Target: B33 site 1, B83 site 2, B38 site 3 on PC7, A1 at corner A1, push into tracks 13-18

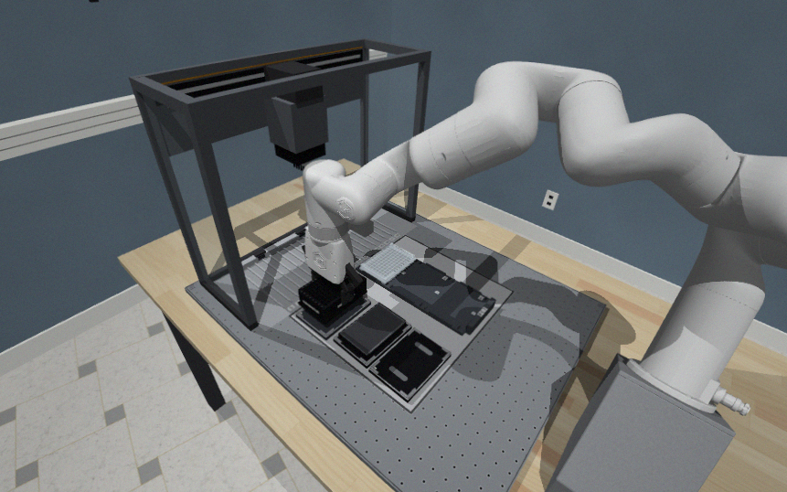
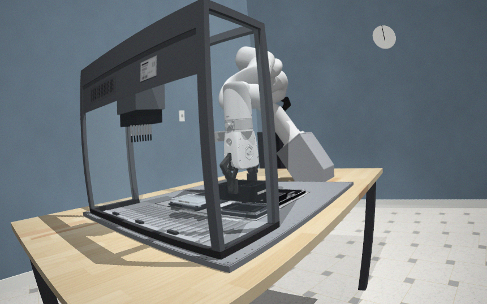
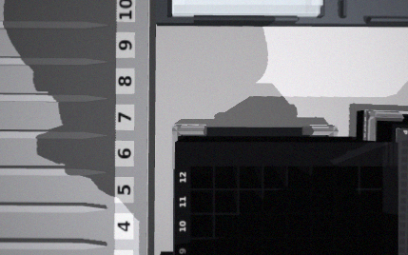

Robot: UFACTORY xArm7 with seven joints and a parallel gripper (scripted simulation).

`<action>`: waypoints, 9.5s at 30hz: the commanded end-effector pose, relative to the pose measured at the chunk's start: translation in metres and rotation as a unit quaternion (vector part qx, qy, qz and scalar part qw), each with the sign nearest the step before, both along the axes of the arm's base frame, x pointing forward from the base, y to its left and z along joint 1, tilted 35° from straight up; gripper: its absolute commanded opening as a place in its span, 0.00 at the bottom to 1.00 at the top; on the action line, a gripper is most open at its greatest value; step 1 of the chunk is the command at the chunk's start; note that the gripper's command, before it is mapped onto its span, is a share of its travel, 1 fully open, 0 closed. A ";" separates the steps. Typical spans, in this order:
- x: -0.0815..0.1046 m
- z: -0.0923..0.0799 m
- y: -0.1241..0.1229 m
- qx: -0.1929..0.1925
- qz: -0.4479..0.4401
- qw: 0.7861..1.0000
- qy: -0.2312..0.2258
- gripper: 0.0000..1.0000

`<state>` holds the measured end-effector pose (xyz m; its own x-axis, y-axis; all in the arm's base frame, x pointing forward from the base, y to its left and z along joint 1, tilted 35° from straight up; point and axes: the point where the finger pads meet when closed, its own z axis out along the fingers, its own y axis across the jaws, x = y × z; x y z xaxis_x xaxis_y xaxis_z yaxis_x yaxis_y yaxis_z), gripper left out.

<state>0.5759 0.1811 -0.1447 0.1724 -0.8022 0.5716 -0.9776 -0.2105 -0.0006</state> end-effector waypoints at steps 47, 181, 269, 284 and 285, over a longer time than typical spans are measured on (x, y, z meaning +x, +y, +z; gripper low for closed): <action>-0.008 0.061 0.043 0.002 0.002 1.000 -0.002 0.00; -0.071 0.194 -0.123 -0.123 0.821 0.035 0.557 0.00; -0.059 0.113 -0.178 -0.123 0.821 -0.001 0.558 0.00; -0.057 0.100 -0.187 -0.123 0.821 -0.001 0.558 0.00; -0.057 0.100 -0.187 -0.123 0.821 -0.001 0.558 0.00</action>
